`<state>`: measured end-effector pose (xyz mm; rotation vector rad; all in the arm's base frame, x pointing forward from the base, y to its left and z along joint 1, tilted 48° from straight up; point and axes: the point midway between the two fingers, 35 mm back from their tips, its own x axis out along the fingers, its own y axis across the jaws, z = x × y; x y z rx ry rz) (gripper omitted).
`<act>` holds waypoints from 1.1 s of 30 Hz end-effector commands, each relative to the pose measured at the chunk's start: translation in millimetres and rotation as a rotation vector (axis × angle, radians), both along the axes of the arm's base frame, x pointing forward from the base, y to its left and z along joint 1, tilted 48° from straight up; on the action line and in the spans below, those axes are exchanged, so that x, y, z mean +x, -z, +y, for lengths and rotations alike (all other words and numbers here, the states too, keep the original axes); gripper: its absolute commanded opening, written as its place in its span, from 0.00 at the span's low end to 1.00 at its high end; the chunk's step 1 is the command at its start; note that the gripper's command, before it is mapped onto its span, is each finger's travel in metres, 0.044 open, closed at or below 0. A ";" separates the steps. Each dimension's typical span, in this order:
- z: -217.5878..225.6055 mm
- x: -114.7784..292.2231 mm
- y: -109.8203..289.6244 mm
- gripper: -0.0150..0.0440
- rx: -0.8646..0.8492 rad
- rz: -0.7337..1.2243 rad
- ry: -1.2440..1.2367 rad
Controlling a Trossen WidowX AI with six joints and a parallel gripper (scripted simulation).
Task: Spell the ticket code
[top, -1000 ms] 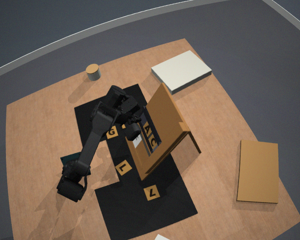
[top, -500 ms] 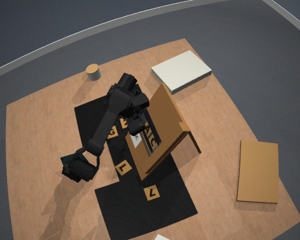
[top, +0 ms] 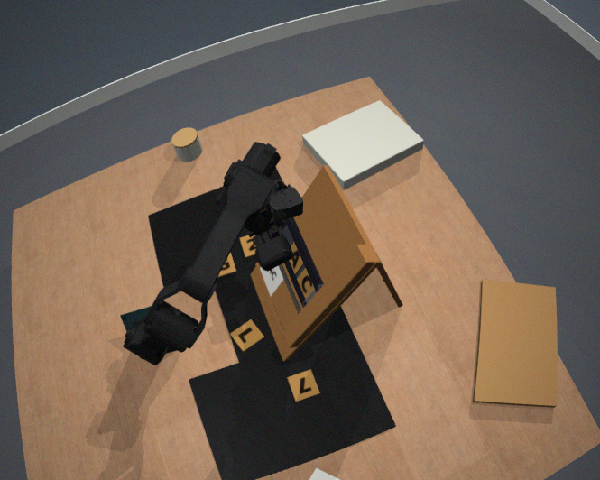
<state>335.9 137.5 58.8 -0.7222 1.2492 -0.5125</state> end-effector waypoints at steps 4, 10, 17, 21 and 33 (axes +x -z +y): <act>-1.0 2.5 2.5 0.25 0.001 0.004 0.006; -2.3 5.3 4.3 0.25 0.001 0.004 0.006; -3.6 8.2 5.6 0.25 0.001 0.004 0.006; -4.5 10.0 6.3 0.25 0.001 0.004 0.006; -7.2 15.1 8.0 0.25 0.001 0.003 0.006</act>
